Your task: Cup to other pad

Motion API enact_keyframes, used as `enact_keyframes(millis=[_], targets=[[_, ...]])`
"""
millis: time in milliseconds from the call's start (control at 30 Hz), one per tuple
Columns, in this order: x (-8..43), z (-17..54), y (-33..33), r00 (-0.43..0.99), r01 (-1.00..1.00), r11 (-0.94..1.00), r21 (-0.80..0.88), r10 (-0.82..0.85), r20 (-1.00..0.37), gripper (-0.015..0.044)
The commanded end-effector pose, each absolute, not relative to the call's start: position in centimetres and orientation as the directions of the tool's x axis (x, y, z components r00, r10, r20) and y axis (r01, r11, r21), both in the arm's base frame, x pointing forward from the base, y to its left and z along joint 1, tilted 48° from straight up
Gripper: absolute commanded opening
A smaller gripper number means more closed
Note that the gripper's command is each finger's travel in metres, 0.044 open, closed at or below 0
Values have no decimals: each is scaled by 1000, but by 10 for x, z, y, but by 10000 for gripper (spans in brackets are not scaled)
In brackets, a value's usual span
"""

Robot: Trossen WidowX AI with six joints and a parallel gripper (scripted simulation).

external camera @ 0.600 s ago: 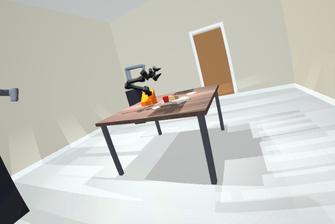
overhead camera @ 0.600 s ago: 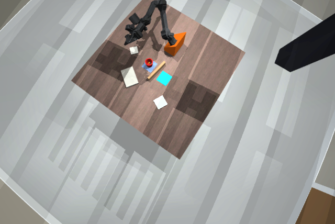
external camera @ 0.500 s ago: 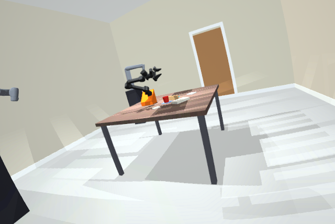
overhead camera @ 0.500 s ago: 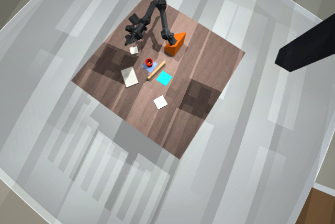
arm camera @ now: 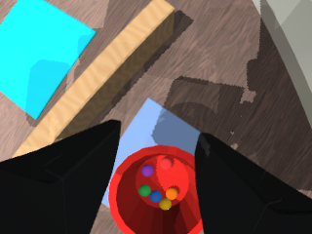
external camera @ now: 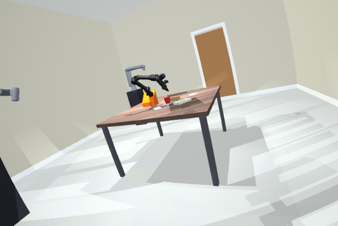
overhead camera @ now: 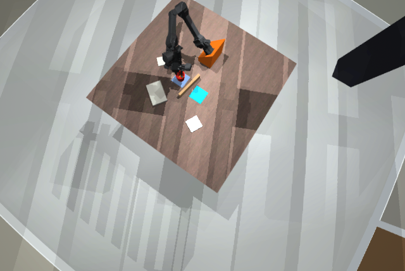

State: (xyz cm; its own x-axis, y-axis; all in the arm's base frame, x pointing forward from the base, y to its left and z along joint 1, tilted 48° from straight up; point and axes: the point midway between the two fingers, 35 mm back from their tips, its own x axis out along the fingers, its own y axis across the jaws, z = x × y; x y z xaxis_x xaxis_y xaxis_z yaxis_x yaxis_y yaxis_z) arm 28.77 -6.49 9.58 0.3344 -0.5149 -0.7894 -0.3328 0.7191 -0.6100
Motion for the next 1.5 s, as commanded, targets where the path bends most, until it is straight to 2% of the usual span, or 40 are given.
enact_keyframes(millis=[0,533,1467], targets=[[235,70,-93,-69,-795,454,-402,-727,-684,148],[235,63,-90,-79,-807,445,-387,-732,-676,148],[233,33,-122,-78,-807,445,-387,-731,-678,148]])
